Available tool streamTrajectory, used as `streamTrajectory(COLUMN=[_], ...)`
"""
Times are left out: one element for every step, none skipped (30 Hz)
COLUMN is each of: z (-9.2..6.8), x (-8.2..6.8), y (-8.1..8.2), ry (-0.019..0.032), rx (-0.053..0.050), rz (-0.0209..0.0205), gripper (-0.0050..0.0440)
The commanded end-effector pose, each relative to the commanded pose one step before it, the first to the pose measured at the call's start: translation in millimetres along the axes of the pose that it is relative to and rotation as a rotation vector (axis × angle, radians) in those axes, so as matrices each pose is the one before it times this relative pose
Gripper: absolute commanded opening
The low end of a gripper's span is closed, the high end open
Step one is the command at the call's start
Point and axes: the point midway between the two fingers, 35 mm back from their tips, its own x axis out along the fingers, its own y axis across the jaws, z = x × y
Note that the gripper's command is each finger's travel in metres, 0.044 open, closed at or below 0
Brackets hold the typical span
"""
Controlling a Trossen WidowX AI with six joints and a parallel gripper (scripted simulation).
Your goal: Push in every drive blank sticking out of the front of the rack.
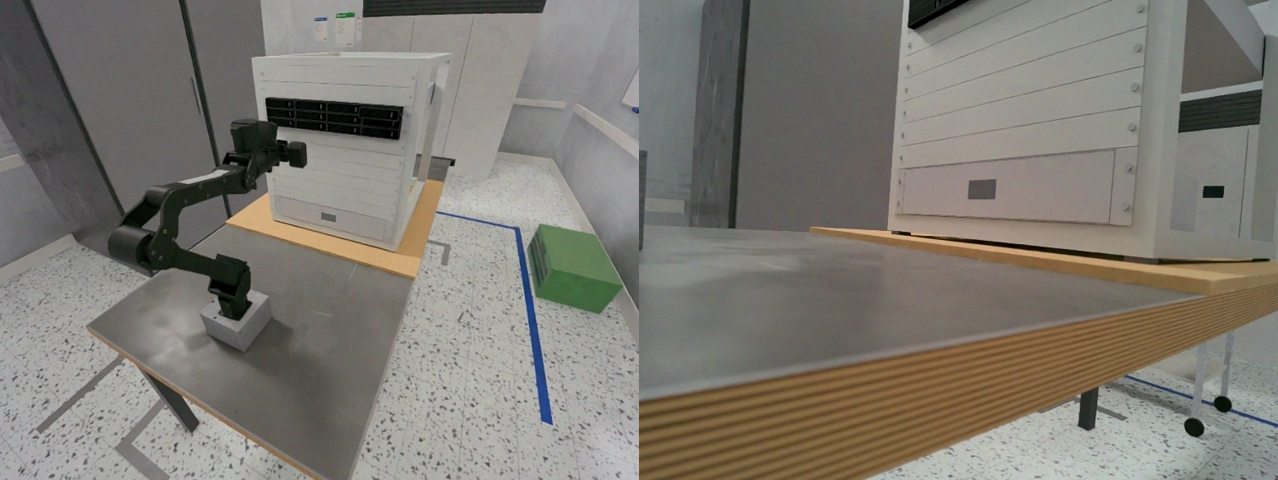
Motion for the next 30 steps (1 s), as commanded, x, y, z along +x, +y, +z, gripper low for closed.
streamTrajectory(z=[5.45, 0.05, 0.06, 0.0, 0.0, 0.07, 0.09, 0.1, 0.11, 0.13, 0.14, 0.16, 0.17, 0.18, 0.19, 0.2, 0.21, 0.22, 0.23, 0.24, 0.0, 0.0, 0.24, 0.24, 0.25, 0.24, 0.24, 0.24, 0.23, 0.22], x=[-2.73, 0.0, -0.01, 0.0, 0.0, -0.01, -0.01, -0.01, -0.01, -0.01, -0.02, -0.02, -0.02, -0.02, -0.03, -0.03, -0.03, -0.04, -0.04, -0.04, 0.0, 0.0, -0.05, -0.05, -0.05, -0.06, -0.06, -0.07, -0.07, -0.07], y=[1.27, -0.03, -0.04, 0.0, 0.0, -0.05, -0.06, -0.07, -0.08, -0.09, -0.1, -0.12, -0.13, -0.15, -0.16, -0.18, -0.19, -0.21, -0.23, -0.25, 0.0, 0.0, -0.27, -0.28, -0.3, -0.32, -0.34, -0.36, -0.38, -0.39], ry=[-0.01746, 0.00015, 0.00019, 0.0, 0.0, 0.00023, 0.00028, 0.00033, 0.00038, 0.00044, 0.00051, 0.00057, 0.00064, 0.00072, 0.0008, 0.00088, 0.00096, 0.00105, 0.00114, 0.00124, 0.0, 0.0, 0.00133, 0.00143, 0.00153, 0.00163, 0.00172, 0.00182, 0.00191, 0.002], rx=[-0.0116, -0.0044, -0.0055, 0.0, 0.0, -0.0067, -0.0079, -0.0092, -0.0106, -0.0119, -0.0134, -0.0148, -0.0163, -0.0177, -0.0191, -0.0206, -0.022, -0.0234, -0.0247, -0.026, 0.0, 0.0, -0.0273, -0.0285, -0.0296, -0.0307, -0.0317, -0.0326, -0.0335, -0.0342], rz=[0.00482, -0.00027, -0.00033, 0.0, 0.0, -0.0004, -0.00048, -0.00055, -0.00063, -0.00071, -0.00078, -0.00086, -0.00094, -0.00101, -0.00107, -0.00114, -0.00119, -0.00125, -0.00129, -0.00133, 0.0, 0.0, -0.00136, -0.00138, -0.00139, -0.00139, -0.00138, -0.00136, -0.00134, -0.0013], gripper=[-0.005, -0.005, -0.005, -0.005, -0.005, -0.005, -0.005, -0.005, -0.005, -0.005, -0.005, -0.005, -0.005, -0.005, -0.005, -0.005, -0.005, -0.005, -0.005, -0.005, -0.005, -0.005, -0.005, -0.005, -0.005, -0.005, -0.005, -0.005, -0.005, -0.005])
